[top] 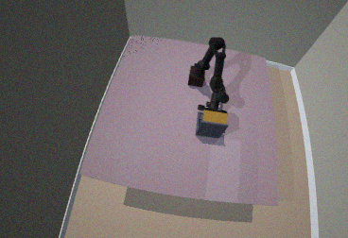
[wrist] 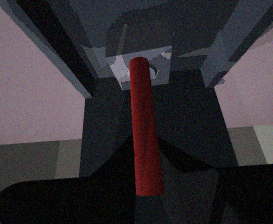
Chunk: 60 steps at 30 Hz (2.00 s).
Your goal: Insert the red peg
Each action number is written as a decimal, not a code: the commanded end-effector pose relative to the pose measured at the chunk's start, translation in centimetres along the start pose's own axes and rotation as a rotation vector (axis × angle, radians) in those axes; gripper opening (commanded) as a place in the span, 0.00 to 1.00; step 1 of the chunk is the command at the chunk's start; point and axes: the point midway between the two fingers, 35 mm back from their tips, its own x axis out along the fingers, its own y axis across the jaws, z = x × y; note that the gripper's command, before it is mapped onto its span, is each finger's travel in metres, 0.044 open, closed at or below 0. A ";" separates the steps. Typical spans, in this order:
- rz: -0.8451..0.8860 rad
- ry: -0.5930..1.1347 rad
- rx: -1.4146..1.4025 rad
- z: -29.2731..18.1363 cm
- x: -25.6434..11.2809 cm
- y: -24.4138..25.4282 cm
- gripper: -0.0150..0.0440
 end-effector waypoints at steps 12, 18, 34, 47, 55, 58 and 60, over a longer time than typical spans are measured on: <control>-0.005 -0.002 -0.006 -0.7 0.9 -0.1 0.25; -0.005 -0.002 -0.006 -1.0 1.2 -0.2 0.25; -0.005 -0.001 -0.006 -1.7 2.1 -0.5 0.25; -0.005 -0.001 -0.006 -1.1 2.7 -0.6 0.25; -0.005 -0.001 -0.006 -0.3 3.2 -0.4 0.25; -0.005 -0.001 -0.006 -0.1 3.5 -0.4 0.25; -0.005 -0.001 -0.006 0.0 3.7 -0.4 0.25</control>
